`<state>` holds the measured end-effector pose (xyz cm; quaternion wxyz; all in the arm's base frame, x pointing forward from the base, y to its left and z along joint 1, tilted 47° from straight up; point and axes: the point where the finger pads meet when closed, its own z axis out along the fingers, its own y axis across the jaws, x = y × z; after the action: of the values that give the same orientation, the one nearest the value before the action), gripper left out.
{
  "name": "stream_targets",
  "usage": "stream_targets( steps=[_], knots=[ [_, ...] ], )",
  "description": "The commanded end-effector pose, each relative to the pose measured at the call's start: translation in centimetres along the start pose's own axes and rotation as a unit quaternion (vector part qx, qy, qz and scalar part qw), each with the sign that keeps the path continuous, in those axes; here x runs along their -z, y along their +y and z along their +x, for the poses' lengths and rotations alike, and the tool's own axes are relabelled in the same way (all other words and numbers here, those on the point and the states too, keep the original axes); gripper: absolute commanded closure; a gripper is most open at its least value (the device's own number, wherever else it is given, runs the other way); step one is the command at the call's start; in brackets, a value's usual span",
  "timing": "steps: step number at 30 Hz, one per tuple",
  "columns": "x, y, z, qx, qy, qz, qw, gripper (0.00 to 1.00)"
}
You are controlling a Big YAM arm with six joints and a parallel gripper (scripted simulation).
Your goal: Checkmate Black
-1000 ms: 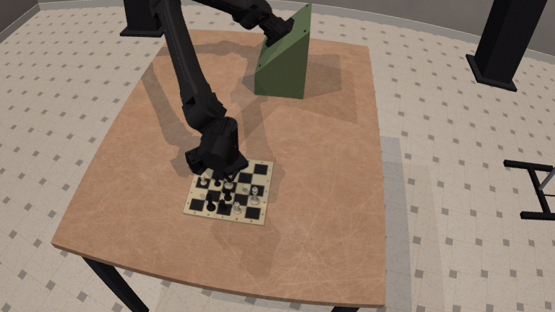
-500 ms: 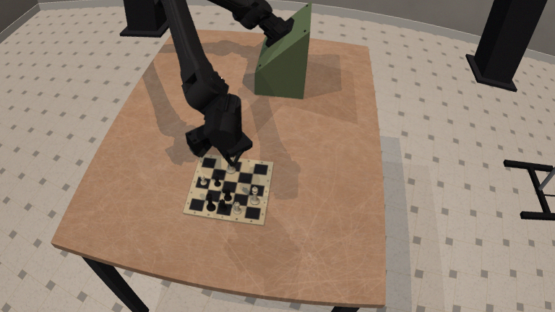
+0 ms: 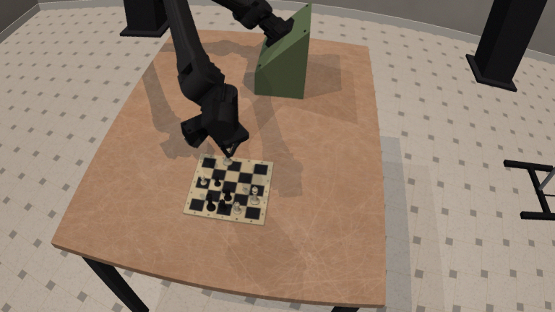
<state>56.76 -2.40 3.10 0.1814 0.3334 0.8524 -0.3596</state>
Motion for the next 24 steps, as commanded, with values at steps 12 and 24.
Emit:
stream_targets(
  steps=[12, 24],
  knots=[
    [-0.3, 1.1, -6.8, -0.281, -0.003, -0.006, 0.96, 1.0],
    [-0.3, 1.1, -7.2, -0.375, 0.001, 0.0, 0.927, 1.0]
  ],
)
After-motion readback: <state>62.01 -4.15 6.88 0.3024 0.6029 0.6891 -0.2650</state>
